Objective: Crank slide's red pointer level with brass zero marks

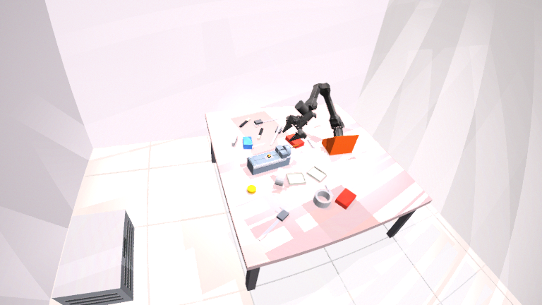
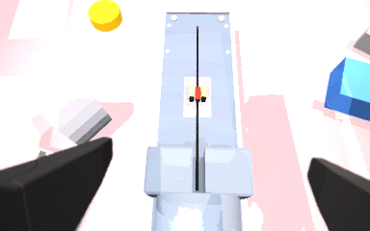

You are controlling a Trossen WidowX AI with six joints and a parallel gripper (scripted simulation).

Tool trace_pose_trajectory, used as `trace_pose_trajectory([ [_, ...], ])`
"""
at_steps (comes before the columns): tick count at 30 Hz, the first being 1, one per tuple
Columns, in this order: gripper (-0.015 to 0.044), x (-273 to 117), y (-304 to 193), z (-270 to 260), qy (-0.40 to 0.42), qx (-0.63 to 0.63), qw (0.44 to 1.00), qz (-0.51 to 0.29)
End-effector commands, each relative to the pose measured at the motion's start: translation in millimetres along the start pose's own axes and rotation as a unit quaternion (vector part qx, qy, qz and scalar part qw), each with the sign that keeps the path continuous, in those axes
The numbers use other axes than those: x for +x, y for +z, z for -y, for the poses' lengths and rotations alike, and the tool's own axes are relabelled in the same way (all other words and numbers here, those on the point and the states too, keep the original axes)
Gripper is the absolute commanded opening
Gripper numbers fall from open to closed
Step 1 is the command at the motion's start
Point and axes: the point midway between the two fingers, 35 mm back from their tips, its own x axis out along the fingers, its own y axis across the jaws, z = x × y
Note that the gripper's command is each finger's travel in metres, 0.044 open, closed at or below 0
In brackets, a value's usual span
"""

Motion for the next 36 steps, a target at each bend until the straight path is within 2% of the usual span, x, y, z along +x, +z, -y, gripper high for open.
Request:
trace_pose_trajectory([
  [1, 0.0440, 13.4, 9.6, 0.0, -0.010, 0.006, 1.000, -0.009],
  [12, 0.0440, 45.8, 37.2, 2.9, -0.031, 0.026, 0.999, -0.022],
  [21, 0.0440, 90.9, -4.2, 3.3, -0.032, 0.026, 0.999, -0.022],
  [36, 0.0440, 91.8, -5.3, 3.4, -0.032, 0.026, 0.999, -0.022],
])
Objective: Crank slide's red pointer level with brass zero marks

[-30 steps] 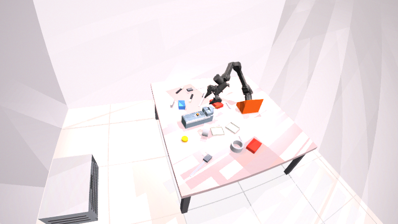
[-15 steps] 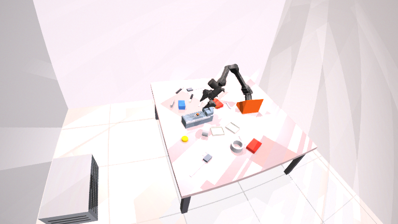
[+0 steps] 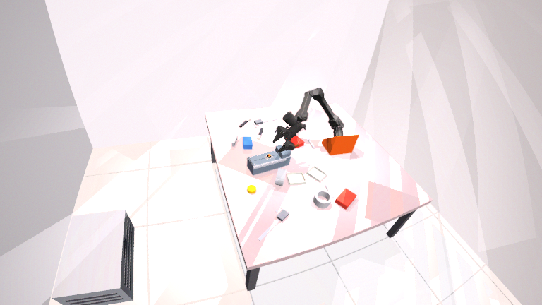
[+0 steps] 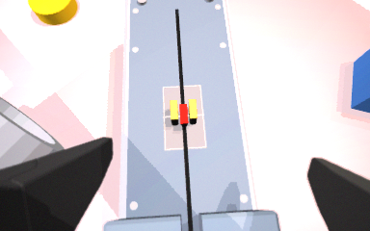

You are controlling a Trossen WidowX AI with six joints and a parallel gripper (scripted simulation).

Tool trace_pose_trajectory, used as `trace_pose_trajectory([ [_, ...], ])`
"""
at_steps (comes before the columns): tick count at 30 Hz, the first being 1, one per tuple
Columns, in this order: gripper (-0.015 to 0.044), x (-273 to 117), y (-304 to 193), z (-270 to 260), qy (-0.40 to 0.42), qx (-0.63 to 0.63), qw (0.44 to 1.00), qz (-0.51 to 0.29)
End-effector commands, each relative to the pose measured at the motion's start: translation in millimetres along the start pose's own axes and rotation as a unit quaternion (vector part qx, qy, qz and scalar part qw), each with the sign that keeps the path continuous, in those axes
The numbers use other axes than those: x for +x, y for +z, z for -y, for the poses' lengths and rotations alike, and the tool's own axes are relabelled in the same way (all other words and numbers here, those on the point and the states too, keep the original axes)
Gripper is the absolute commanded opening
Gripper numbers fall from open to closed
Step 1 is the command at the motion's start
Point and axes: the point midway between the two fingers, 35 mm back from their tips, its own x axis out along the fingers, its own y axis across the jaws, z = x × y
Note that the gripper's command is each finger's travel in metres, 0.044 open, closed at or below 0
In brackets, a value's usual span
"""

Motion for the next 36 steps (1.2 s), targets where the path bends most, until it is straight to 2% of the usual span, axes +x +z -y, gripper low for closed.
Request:
trace_pose_trajectory([
  [1, 0.0440, 0.5, -0.9, -0.9, 0.002, -0.002, 1.000, 0.000],
  [7, 0.0440, -2.9, 2.5, -1.0, 0.002, -0.002, 1.000, -0.001],
  [14, 0.0440, -43.0, 36.8, 0.1, 0.001, 0.000, 1.000, -0.001],
  [17, 0.0440, -46.6, 38.6, 0.4, 0.001, 0.000, 1.000, 0.000],
  [36, 0.0440, -102.9, -20.8, 2.9, 0.046, -0.037, 0.998, 0.026],
])
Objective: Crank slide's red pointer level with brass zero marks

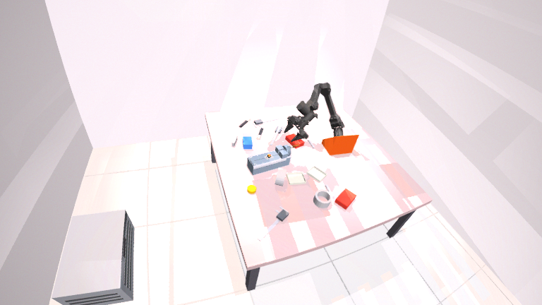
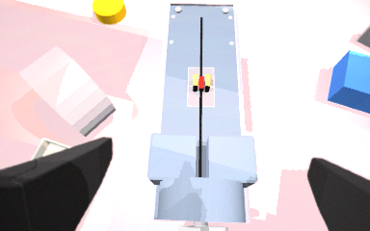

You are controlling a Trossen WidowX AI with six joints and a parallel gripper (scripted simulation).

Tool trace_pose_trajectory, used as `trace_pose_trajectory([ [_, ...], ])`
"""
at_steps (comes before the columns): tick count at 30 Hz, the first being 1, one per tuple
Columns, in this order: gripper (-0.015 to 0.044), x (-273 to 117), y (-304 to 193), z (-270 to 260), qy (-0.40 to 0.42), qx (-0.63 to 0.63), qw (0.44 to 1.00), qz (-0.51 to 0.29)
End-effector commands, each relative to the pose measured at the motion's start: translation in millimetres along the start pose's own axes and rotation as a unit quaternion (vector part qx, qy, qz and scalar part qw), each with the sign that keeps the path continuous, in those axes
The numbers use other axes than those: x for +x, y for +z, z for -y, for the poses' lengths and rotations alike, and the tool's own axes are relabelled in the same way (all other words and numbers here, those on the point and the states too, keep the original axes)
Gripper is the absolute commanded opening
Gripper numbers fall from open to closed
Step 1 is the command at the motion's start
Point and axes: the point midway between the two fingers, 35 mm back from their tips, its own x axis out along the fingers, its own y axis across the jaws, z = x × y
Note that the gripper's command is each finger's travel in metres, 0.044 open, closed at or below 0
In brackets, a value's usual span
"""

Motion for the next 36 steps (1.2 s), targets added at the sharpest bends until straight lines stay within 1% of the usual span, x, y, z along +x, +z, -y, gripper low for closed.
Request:
trace_pose_trajectory([
  [1, 0.0440, -10.5, -13.6, 0.0, 0.009, -0.008, 1.000, 0.005],
  [11, 0.0440, -32.8, -46.7, -0.3, 0.023, -0.026, 0.999, 0.016],
  [21, 0.0440, -4.5, -73.9, 0.0, 0.023, -0.027, 0.999, 0.017],
  [36, 0.0440, 9.6, -85.5, -0.5, 0.023, -0.027, 0.999, 0.016],
])
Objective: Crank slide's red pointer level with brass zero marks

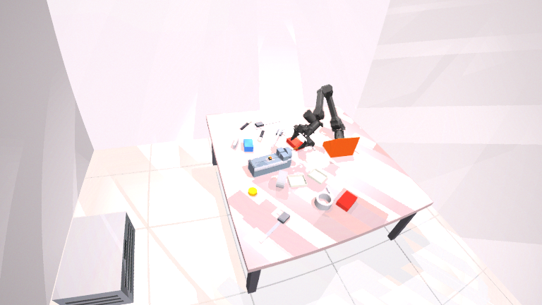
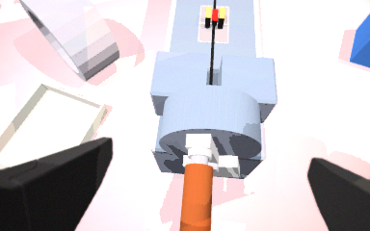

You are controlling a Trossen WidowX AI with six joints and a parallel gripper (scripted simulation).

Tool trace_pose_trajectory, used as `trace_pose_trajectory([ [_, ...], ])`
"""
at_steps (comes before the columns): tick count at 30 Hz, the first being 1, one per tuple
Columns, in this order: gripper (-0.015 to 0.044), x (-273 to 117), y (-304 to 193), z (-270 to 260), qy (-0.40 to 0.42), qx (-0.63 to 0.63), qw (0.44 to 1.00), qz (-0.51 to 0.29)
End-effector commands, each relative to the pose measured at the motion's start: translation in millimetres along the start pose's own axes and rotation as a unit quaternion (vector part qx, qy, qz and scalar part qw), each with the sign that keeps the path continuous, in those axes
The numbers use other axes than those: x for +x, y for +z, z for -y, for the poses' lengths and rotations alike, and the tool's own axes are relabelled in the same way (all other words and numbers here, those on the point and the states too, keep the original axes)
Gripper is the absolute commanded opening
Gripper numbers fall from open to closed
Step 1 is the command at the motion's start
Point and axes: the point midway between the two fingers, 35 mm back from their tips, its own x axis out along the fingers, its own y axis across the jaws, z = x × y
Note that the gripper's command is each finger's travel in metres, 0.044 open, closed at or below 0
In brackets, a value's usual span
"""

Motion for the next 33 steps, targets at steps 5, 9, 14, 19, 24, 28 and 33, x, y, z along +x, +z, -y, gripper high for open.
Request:
trace_pose_trajectory([
  [5, 0.0440, 11.0, -15.0, -3.7, 0.004, -0.008, 1.000, -0.008],
  [9, 0.0440, 15.6, -19.6, -3.7, 0.004, -0.008, 1.000, -0.008],
  [14, 0.0440, 21.0, -25.5, -3.5, 0.004, -0.008, 1.000, -0.008],
  [19, 0.0440, 26.2, -31.5, -3.2, 0.003, -0.008, 1.000, -0.008],
  [24, 0.0440, 31.0, -37.6, -2.8, 0.003, -0.008, 1.000, -0.008],
  [28, 0.0440, 34.5, -42.3, -2.4, 0.002, -0.008, 1.000, -0.007],
  [33, 0.0387, 35.0, -43.1, -2.3, 0.002, -0.009, 1.000, -0.007],
])
